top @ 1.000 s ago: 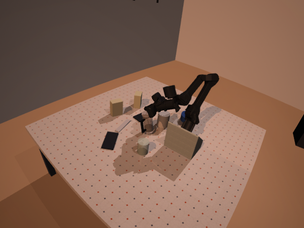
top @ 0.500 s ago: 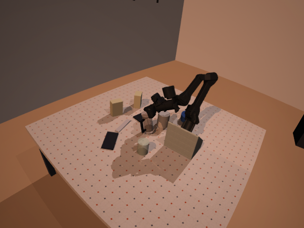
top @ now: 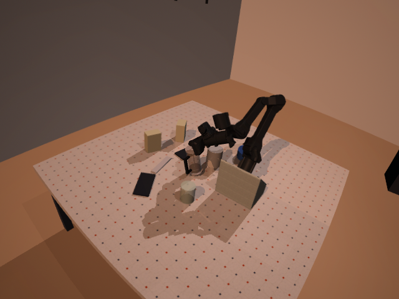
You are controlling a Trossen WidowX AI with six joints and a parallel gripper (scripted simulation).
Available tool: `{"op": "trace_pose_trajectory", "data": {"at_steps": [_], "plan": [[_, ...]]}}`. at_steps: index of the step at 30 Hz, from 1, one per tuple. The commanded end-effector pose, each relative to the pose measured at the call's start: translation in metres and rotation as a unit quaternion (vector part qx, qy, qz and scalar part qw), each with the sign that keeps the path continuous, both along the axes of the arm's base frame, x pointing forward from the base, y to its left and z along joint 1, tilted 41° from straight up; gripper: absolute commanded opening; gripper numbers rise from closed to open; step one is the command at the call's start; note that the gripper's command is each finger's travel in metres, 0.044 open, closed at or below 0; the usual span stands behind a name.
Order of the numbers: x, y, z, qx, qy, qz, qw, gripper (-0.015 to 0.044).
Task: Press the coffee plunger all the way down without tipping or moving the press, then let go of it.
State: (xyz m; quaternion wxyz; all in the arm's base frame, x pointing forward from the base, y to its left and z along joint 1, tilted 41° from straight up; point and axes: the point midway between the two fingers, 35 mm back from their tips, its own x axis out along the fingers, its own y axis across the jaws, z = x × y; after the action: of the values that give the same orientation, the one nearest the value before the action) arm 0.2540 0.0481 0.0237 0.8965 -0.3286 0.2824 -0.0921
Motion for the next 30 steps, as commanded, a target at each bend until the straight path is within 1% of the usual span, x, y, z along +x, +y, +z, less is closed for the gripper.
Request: {"op": "trace_pose_trajectory", "data": {"at_steps": [1,2,14,15,18,22,27,30], "plan": [[0.0,0.0,0.0,0.0,0.001,0.0,1.0,0.0115],[0.0,0.0,0.0,0.0,0.001,0.0,1.0,0.0115],[0.0,0.0,0.0,0.0,0.001,0.0,1.0,0.043],[0.0,0.0,0.0,0.0,0.001,0.0,1.0,0.044],[0.0,0.001,0.0,0.0,0.001,0.0,1.0,0.044],[-0.001,0.014,0.01,0.003,0.008,-0.001,1.0,0.044],[-0.013,0.038,0.044,0.001,0.015,-0.001,1.0,0.044],[-0.023,0.044,0.067,-0.003,0.013,0.002,1.0,0.044]]}}
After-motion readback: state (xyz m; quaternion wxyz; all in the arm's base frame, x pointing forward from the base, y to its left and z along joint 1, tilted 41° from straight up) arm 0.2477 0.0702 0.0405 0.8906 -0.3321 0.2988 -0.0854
